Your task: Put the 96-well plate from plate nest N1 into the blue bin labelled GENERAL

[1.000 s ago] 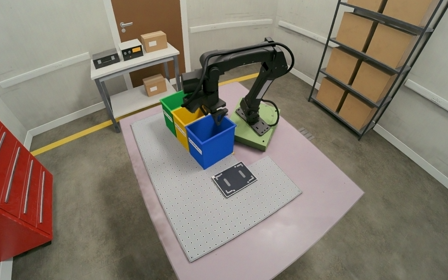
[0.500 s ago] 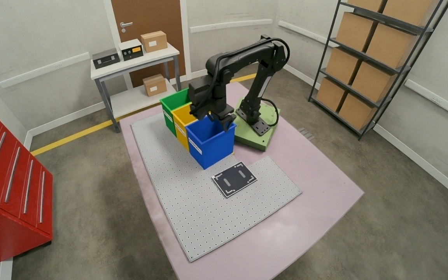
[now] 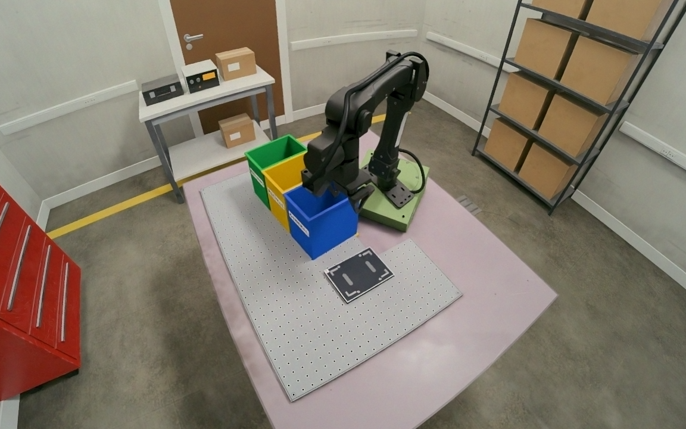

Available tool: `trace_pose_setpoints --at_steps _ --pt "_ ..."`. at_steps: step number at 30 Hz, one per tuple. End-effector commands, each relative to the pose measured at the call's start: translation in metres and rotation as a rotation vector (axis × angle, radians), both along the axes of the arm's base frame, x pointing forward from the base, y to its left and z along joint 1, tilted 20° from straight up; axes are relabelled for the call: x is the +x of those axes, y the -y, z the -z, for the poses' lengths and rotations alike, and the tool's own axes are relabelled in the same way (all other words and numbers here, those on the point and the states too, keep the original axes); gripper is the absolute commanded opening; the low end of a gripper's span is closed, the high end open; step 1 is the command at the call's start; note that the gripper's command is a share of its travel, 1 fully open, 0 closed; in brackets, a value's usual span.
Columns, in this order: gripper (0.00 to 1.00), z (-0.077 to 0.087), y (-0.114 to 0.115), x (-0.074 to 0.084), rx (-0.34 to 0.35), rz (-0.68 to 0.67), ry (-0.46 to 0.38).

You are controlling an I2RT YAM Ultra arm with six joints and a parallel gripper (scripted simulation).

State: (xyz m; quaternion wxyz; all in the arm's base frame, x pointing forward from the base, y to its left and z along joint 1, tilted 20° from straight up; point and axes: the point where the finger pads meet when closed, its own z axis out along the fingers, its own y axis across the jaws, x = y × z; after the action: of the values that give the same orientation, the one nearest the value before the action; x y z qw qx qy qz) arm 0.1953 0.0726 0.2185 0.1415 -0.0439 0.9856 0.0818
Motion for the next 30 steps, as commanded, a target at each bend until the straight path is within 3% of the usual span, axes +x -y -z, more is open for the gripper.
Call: trace_pose_setpoints --at_steps 1,5,30 --pt "0.82 -0.017 -0.005 0.010 0.004 0.055 0.066" --pt "0.82 -0.018 -0.020 0.011 0.002 0.055 0.056" --pt "0.82 -0.023 -0.015 0.004 0.011 0.061 0.074"
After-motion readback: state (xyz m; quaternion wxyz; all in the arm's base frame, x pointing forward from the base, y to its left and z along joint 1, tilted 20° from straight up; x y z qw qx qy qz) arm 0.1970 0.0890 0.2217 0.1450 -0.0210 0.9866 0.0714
